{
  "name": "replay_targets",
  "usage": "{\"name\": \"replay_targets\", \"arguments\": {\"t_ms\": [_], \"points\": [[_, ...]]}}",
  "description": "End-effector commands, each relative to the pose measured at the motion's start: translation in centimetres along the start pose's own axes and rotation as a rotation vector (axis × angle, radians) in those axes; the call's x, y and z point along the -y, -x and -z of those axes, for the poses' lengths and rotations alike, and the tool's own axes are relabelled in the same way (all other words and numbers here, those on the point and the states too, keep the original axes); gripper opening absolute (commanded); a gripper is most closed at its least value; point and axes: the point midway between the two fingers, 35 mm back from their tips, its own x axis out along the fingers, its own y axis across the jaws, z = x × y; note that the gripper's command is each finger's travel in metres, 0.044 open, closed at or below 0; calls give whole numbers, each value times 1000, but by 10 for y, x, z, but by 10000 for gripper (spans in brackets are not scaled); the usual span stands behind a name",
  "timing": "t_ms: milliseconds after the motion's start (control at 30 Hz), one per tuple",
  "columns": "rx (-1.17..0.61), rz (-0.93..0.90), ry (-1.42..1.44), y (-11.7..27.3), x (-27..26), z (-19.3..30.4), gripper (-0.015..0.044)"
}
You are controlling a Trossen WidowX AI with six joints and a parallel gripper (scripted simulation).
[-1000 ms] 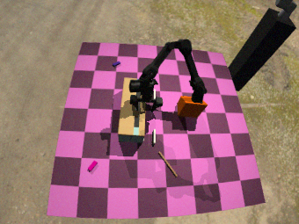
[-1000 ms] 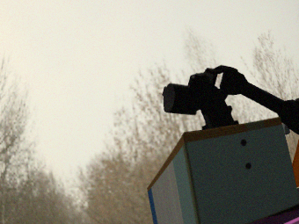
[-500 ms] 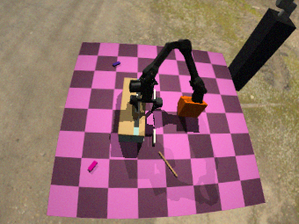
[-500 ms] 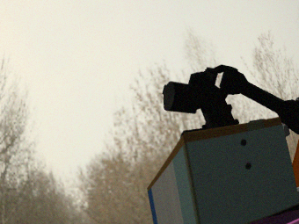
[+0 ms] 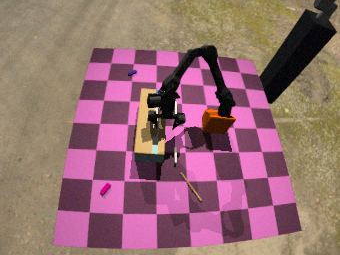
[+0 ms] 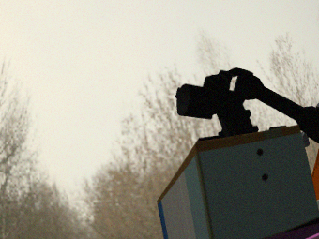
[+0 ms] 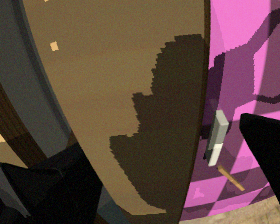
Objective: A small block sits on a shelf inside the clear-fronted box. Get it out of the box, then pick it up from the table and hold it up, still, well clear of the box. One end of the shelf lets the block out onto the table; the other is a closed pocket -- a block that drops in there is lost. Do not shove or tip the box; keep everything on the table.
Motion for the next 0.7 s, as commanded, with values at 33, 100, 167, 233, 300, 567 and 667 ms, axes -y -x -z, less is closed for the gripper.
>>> {"name": "replay_targets", "arguments": {"t_ms": [33, 100, 167, 233, 300, 567, 667], "points": [[-4, 3, -5, -3, 0, 5, 400], [-4, 3, -5, -3, 0, 7, 400], [-4, 3, -5, -4, 0, 9, 400], [-4, 3, -5, -3, 0, 7, 400], [-4, 3, -5, -2, 1, 2, 400], [-4, 3, -5, -1, 1, -1, 400], [-4, 3, -5, -1, 1, 1, 400]]}}
